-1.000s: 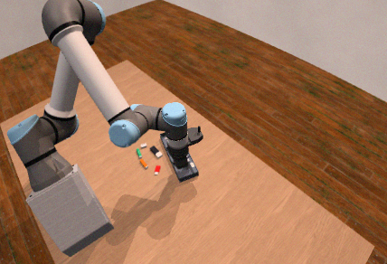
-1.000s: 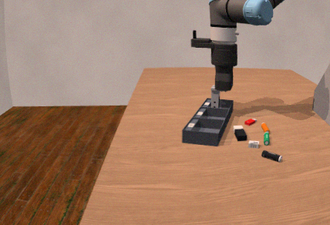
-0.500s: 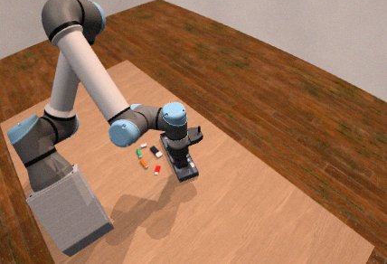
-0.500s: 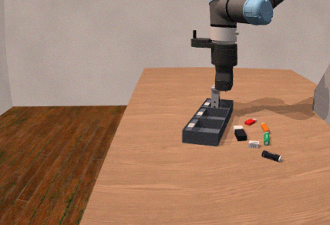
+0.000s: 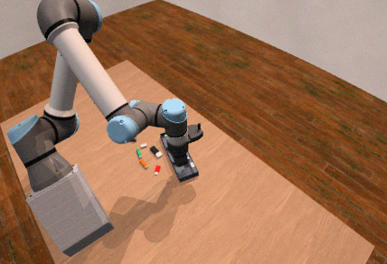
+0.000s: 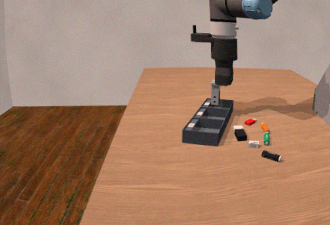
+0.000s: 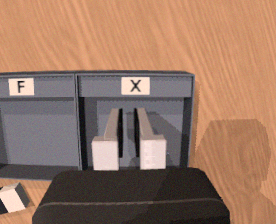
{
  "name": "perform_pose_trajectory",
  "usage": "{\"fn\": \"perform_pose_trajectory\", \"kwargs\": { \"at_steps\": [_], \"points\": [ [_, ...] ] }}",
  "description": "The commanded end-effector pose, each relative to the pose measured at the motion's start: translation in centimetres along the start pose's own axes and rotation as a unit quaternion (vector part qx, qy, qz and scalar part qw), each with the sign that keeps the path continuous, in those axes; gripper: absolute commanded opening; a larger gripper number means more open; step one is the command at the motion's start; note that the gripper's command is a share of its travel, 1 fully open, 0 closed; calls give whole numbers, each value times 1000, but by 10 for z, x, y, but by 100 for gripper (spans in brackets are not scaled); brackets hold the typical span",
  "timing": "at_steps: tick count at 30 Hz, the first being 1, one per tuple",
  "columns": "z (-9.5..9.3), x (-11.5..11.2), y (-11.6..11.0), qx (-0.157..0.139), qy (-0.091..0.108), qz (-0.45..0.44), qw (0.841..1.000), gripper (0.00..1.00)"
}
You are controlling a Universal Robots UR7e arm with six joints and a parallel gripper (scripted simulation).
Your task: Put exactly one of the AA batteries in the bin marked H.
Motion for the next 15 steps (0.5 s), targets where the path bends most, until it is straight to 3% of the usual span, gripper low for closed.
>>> {"fn": "perform_pose_trajectory", "kwargs": {
  "at_steps": [1,15],
  "points": [
    [8,0,0,1,0,0,1000,31],
    [30,0,0,1,0,0,1000,31]
  ]
}}
Point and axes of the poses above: the point where the finger pads meet when closed, its own z axis back along the fingers, its own x axis across the jaws, y = z × x, the point moved 1 cm from there along z, back along the fingers, and after that the axes turned 8 degrees about z, right-handed, at the moved point
